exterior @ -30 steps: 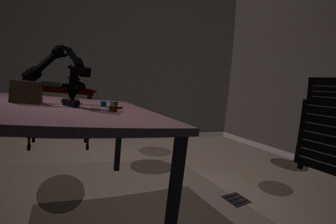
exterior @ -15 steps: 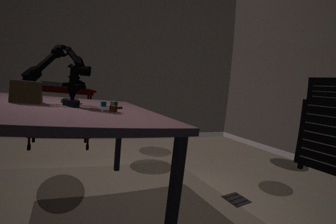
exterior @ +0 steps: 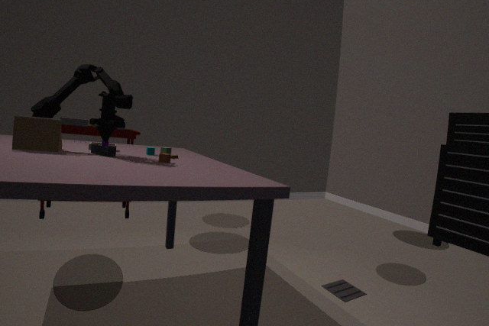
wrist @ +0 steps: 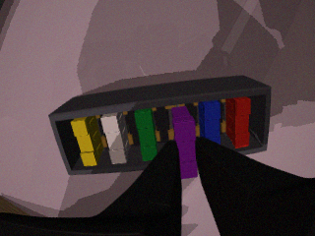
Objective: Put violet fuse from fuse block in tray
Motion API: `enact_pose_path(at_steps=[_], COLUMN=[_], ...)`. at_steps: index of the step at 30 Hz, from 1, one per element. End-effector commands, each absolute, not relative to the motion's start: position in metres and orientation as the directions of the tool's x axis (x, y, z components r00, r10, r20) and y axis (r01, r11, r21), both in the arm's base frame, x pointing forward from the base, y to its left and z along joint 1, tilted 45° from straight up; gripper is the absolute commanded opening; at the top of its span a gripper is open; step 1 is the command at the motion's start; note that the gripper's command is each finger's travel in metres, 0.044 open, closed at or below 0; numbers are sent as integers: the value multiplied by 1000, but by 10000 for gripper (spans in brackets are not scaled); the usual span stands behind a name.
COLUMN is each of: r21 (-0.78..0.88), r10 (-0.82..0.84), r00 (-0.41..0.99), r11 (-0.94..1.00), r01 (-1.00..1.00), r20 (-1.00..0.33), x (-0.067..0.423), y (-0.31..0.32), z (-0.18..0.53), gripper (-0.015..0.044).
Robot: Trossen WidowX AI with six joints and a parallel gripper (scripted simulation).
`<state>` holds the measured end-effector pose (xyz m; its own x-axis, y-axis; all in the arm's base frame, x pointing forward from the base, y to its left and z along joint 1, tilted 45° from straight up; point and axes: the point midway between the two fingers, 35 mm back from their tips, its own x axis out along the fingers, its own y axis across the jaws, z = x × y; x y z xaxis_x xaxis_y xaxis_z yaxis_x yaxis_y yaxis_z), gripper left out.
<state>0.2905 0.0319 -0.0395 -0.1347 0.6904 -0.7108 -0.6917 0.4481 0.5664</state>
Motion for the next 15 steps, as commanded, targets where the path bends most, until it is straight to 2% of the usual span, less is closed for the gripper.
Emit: enact_pose_path(at_steps=[1,15], r21=[563,564], r10=[688,688], r00=[-134,-134], r11=[449,449], r01=[-694,-693], r20=[-713,-713], x=[291,292], y=[30,25], z=[-37,-32], gripper=[0,0])
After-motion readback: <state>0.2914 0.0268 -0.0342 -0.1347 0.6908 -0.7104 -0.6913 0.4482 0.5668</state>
